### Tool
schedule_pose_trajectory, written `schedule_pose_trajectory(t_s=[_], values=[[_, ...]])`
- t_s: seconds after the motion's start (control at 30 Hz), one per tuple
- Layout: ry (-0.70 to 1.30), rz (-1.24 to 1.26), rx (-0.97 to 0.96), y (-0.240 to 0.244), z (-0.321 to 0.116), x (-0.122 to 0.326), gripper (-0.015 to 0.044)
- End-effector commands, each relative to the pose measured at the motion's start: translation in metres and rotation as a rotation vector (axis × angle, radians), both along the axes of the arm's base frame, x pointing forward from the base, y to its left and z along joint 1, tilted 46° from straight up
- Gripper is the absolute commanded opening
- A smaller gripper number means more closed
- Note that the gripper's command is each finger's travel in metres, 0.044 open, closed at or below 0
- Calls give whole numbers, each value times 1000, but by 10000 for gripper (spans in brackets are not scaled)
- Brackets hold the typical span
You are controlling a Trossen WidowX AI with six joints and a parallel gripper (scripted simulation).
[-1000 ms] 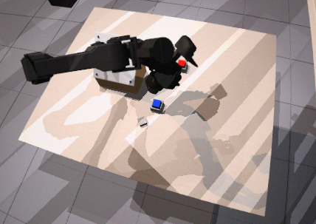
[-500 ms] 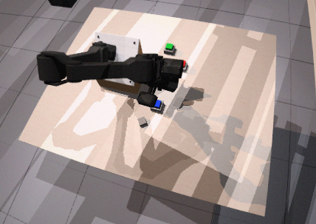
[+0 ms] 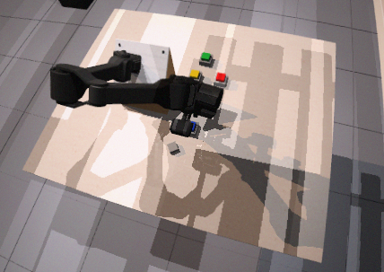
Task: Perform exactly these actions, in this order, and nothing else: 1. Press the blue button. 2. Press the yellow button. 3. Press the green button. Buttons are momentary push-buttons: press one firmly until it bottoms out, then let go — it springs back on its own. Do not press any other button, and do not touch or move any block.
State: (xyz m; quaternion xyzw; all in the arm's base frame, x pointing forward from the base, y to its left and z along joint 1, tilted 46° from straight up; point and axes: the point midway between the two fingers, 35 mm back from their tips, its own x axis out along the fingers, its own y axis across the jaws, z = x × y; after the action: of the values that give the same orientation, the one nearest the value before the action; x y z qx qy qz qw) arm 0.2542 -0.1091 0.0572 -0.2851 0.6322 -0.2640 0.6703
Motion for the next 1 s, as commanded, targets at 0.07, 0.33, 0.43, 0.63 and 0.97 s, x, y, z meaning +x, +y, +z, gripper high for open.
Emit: schedule_pose_trajectory(t_s=[0.07,0.33,0.43,0.63,0.97], values=[[23,0,-9,-18,-19,-6,111],[23,0,-9,-18,-19,-6,20],[23,0,-9,-18,-19,-6,20],[23,0,-9,-19,-19,-6,20],[23,0,-8,-30,-31,-5,20]])
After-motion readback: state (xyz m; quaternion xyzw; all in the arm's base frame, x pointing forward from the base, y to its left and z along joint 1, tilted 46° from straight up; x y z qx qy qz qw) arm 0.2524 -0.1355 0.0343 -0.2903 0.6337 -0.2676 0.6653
